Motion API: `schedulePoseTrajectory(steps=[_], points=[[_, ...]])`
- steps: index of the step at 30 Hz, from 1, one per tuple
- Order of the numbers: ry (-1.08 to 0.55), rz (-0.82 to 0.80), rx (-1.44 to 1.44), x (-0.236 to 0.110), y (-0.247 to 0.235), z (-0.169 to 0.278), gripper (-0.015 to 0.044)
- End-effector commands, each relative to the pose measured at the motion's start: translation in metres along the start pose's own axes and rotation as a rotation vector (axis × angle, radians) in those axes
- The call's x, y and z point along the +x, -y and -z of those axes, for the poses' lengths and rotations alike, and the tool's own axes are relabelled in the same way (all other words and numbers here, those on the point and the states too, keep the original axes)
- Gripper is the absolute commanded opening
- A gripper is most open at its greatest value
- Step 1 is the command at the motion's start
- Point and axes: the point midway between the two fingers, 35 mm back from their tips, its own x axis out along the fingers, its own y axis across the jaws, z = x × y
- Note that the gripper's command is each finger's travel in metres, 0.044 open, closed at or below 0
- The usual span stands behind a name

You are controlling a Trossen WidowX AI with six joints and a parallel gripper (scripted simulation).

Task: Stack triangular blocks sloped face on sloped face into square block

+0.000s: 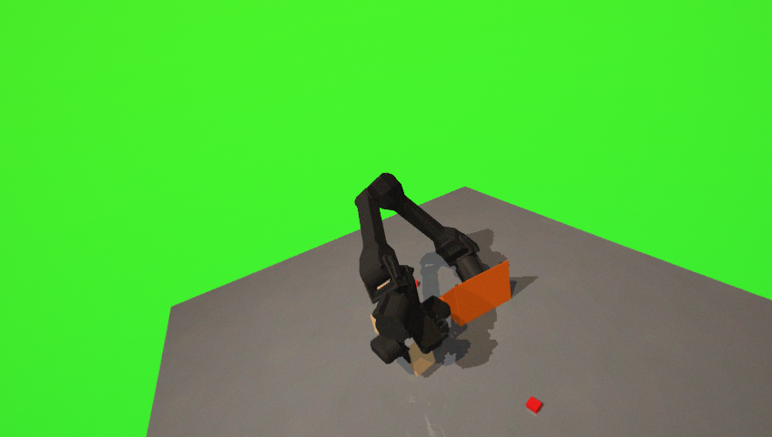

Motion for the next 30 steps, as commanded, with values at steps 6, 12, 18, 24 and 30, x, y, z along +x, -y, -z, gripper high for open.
schedulePoseTrajectory(steps=[6, 12, 18, 24, 30], points=[[-0.254, 0.014, 0.002, -0.005, 0.001, -0.018, 0.0000], [-0.410, 0.015, 0.004, -0.005, 0.001, -0.030, 0.0000], [-0.537, 0.017, 0.004, -0.004, 0.001, -0.040, 0.0000], [-0.507, 0.007, 0.000, -0.003, -0.001, -0.038, 0.0079], [-0.507, 0.007, 0.000, -0.003, -0.001, -0.038, 0.0236]])
